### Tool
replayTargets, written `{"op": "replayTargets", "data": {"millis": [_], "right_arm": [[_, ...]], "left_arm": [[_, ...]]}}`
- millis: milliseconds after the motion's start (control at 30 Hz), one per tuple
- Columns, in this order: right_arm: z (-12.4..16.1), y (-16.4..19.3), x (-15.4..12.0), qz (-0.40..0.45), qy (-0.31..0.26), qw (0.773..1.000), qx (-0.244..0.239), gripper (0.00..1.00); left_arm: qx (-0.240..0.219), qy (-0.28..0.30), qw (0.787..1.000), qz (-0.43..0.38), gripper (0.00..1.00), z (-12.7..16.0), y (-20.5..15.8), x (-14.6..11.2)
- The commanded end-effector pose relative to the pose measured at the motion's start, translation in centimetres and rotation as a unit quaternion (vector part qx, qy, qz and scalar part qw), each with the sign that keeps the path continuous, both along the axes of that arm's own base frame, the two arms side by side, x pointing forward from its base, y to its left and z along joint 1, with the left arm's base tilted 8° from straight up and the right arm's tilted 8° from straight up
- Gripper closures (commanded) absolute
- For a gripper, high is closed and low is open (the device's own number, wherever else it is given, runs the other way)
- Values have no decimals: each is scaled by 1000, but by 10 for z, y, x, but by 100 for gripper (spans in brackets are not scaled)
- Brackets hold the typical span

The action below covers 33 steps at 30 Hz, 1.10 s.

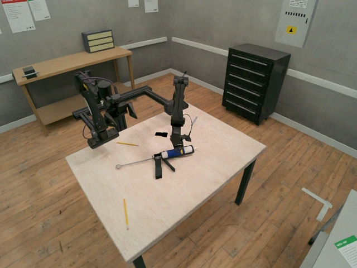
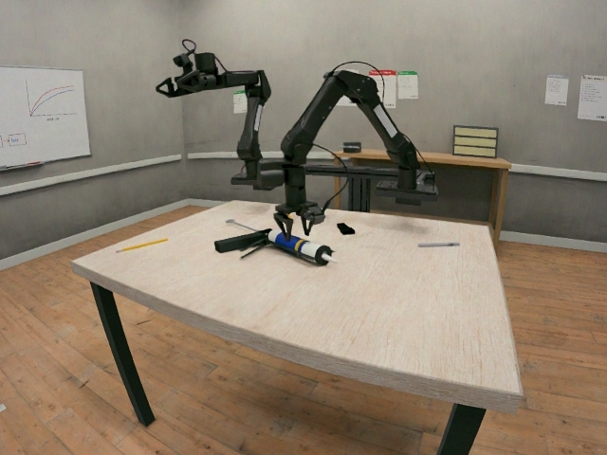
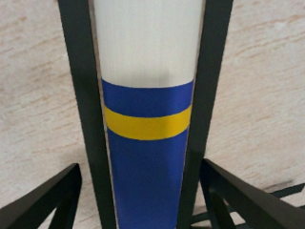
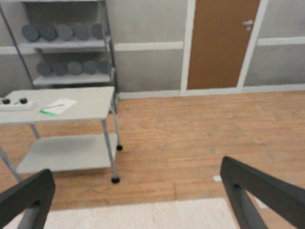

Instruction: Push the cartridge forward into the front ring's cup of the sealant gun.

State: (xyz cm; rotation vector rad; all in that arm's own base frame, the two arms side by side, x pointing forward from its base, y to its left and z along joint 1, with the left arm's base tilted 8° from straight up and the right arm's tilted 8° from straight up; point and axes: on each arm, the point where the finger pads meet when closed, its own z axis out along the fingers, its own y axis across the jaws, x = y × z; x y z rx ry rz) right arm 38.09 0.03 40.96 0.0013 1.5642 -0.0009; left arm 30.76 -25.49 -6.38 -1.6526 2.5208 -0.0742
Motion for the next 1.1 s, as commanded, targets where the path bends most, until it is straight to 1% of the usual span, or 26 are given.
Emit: {"op": "replayTargets", "data": {"millis": [0, 67, 100, 200, 233, 300, 367, 433, 500, 533, 633, 700, 800, 967, 1033, 1067], "right_arm": [[32, 2, -10, 2, -42, 999, 0, 0], [32, 2, -10, 2, -42, 999, 0, 0], [32, 2, -10, 2, -42, 999, 0, 0], [32, 2, -10, 2, -42, 999, 0, 0], [32, 2, -10, 2, -42, 999, 0, 0], [32, 2, -10, 2, -42, 999, 0, 0], [32, 2, -10, 2, -42, 999, 0, 0], [32, 2, -10, 2, -42, 999, 0, 0], [32, 2, -10, 2, -42, 999, 0, 0], [32, 2, -10, 2, -42, 999, 0, 0], [32, 2, -10, 2, -42, 999, 0, 0], [32, 2, -10, 2, -42, 999, 0, 0], [32, 2, -10, 2, -42, 999, 0, 0], [32, 2, -10, 2, -42, 999, 0, 0], [32, 2, -10, 2, -42, 999, 0, 0], [32, 2, -10, 2, -42, 999, 0, 0]], "left_arm": [[-8, -4, 1000, -3, 27, -4, -4, 4], [-12, -13, 1000, -4, 27, 0, -8, 8], [-10, -10, 1000, 1, 27, -5, -4, 10], [-1, 2, 1000, -1, 27, -16, 2, 0], [-3, -1, 1000, -7, 27, -16, -3, 0], [-11, -9, 1000, -12, 27, -11, -12, 4], [-23, -23, 999, -7, 27, 1, -16, 15], [-32, -33, 999, -6, 27, 10, -20, 18], [-17, -16, 1000, -5, 27, -1, -10, 10], [-15, -13, 1000, -4, 27, -6, -8, 9], [-10, -9, 1000, -4, 27, -8, -6, 7], [-7, -4, 1000, -1, 27, -17, -3, 6], [-8, -5, 1000, -3, 27, -16, -3, 5], [2, 4, 1000, 0, 27, -22, 5, 1], [-5, -3, 1000, -2, 27, -20, -2, 6], [-14, -13, 1000, -5, 27, -14, -9, 10]]}}
